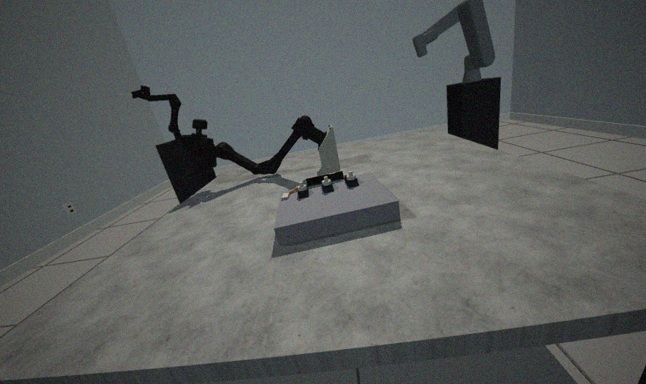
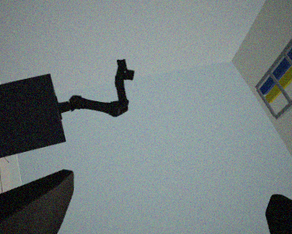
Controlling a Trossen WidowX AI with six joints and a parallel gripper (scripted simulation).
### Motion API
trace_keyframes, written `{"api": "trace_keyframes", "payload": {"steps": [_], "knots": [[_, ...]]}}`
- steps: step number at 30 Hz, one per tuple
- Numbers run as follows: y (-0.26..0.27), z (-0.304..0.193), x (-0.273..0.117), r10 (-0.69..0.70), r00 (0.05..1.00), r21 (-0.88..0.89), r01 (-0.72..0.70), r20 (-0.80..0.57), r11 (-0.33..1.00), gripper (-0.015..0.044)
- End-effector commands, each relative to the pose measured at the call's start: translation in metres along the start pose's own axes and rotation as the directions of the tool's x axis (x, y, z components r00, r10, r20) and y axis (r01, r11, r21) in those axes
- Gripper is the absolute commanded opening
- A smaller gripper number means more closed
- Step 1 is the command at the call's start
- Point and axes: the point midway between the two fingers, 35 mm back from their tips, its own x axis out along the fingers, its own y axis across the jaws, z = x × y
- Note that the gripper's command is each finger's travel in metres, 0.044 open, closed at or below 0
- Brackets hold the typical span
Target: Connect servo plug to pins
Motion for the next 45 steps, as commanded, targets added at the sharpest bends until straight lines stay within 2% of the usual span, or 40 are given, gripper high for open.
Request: {"api": "trace_keyframes", "payload": {"steps": [1, 11, 20, 32, 39, 45], "knots": [[-0.001, 0.000, 0.000, -0.002, 1.000, -0.001, 0.002, 0.000, 1.000, 0.0374], [-0.052, -0.003, 0.015, -0.115, 0.993, -0.082, 0.118, 0.037, 0.990, 0.0115], [-0.134, -0.003, 0.024, -0.294, 0.950, -0.210, 0.310, 0.105, 0.927, 0.0115], [-0.234, 0.009, 0.008, -0.501, 0.838, -0.351, 0.546, 0.218, 0.760, 0.0115], [-0.250, 0.012, 0.002, -0.533, 0.811, -0.369, 0.584, 0.240, 0.723, 0.0115], [-0.285, 0.019, -0.014, -0.598, 0.748, -0.420, 0.660, 0.289, 0.623, 0.0115]]}}
